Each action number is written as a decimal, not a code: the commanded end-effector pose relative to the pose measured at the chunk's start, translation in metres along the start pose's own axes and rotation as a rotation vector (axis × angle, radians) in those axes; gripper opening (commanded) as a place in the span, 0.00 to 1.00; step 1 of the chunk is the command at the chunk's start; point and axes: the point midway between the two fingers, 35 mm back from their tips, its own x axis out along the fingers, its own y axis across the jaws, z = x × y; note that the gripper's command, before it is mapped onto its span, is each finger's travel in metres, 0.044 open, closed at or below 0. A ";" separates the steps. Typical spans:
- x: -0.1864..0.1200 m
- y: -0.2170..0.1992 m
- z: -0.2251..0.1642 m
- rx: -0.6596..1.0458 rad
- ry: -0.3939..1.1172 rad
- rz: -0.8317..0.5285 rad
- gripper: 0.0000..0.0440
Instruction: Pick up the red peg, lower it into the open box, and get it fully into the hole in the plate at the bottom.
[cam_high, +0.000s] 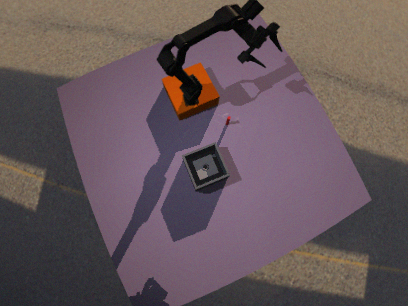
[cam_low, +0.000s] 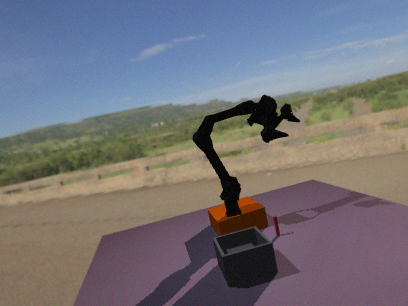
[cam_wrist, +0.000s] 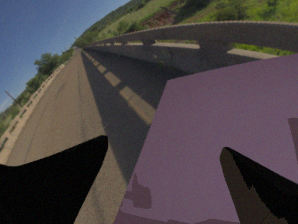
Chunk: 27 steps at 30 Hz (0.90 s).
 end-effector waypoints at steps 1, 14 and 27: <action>0.003 -0.001 0.000 -0.002 0.013 -0.005 0.95; 0.071 -0.061 -0.003 0.016 0.271 -0.264 0.99; 0.103 -0.155 -0.017 0.243 0.497 -0.577 0.97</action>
